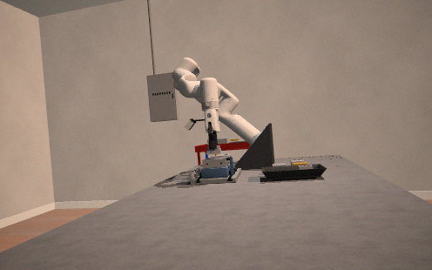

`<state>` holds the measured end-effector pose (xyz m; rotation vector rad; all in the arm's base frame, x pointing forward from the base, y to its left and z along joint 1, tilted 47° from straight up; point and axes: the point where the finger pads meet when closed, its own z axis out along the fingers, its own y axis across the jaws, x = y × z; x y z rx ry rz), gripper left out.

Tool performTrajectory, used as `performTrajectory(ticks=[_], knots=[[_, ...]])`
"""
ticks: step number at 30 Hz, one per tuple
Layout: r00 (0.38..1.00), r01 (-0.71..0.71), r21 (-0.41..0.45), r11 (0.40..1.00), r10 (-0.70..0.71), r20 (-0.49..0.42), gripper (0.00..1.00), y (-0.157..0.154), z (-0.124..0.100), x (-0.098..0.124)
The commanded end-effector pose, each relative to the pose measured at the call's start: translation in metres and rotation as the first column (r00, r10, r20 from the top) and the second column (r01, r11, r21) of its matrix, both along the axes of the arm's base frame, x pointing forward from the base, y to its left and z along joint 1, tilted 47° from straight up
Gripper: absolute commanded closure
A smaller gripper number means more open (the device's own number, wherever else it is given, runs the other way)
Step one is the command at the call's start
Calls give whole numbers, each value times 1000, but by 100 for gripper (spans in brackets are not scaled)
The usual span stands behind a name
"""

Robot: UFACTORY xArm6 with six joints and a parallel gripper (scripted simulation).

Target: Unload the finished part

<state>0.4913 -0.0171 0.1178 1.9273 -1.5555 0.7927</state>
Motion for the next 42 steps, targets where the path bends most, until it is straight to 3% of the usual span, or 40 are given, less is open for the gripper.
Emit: performTrajectory(ticks=[1,18,24,26,28,42], knots=[[1000,-2,1,1000,2,3,100,6,6,0],[1000,-2,2,1000,2,3,100,14,4,2],[1000,-3,8,1000,3,2,100,50,-27,15],[1000,-3,8,1000,3,2,100,50,-27,15],[1000,-3,9,1000,3,1,100,68,-43,19],[1000,-4,10,1000,4,0,100,129,-105,24]])
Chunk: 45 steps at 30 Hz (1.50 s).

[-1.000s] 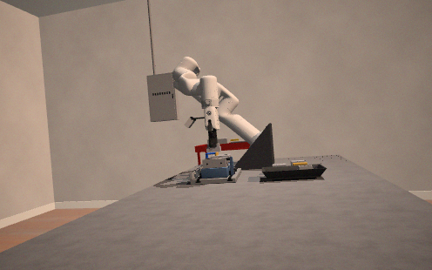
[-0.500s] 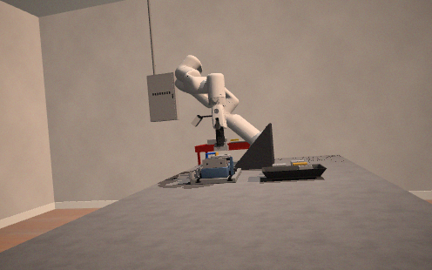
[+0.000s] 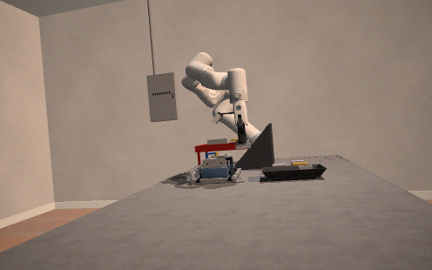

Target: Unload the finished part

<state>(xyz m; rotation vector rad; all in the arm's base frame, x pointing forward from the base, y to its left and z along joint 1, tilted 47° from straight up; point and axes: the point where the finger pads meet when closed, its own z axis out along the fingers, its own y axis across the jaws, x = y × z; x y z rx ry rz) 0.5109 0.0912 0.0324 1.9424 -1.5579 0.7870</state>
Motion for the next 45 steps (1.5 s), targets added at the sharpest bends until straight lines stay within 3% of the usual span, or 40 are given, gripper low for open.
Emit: performTrajectory(ticks=[1,3,16,45], knots=[[1000,3,-2,1000,-3,0,100,21,-19,4],[1000,3,-4,1000,-3,0,100,38,-39,2],[1000,2,-11,1000,-2,1,100,87,-101,-13],[1000,2,-12,1000,-2,1,100,89,-105,-14]])
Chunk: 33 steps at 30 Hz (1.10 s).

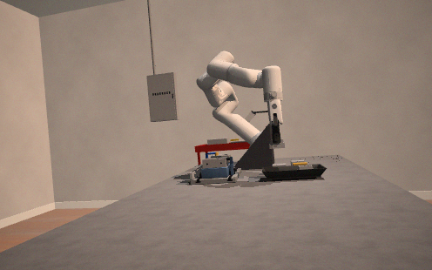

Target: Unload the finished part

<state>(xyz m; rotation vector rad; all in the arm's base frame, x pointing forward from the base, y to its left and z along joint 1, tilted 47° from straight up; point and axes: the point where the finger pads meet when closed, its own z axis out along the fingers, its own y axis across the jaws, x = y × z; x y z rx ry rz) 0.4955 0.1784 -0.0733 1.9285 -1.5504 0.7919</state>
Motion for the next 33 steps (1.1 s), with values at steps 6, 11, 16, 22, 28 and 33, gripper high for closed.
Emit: performTrajectory(ticks=[6,11,16,22,28,33], knots=[[1000,-2,3,1000,2,3,100,0,0,1],[1000,-2,3,1000,2,3,100,-2,-2,2],[1000,-2,3,1000,2,3,100,-5,-5,2],[1000,-2,3,1000,2,3,100,-11,-11,3],[1000,-2,3,1000,2,3,100,-15,-15,4],[1000,-2,3,1000,2,3,100,-22,-22,5]])
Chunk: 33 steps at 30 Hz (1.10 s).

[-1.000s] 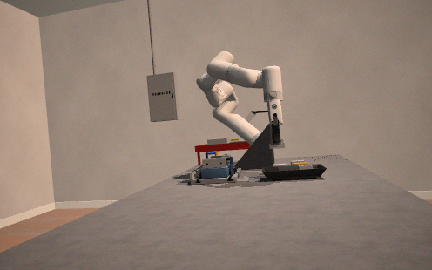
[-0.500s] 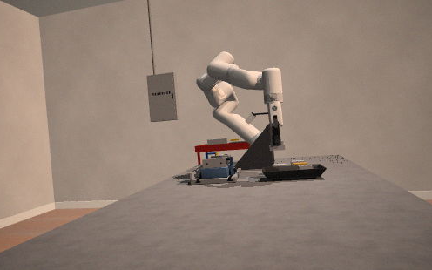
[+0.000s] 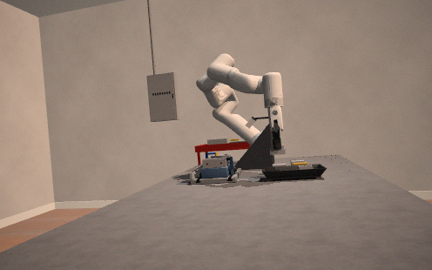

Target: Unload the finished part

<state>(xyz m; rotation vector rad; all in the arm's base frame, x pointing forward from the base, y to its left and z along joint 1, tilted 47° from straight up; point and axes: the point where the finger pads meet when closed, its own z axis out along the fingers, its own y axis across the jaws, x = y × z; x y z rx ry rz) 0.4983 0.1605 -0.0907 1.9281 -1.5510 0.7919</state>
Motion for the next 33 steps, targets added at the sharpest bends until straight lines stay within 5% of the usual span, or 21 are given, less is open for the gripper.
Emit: performTrajectory(ticks=[1,33], knots=[[1000,-2,3,1000,2,3,100,-5,-6,2],[1000,-2,3,1000,2,3,100,-43,-42,9]])
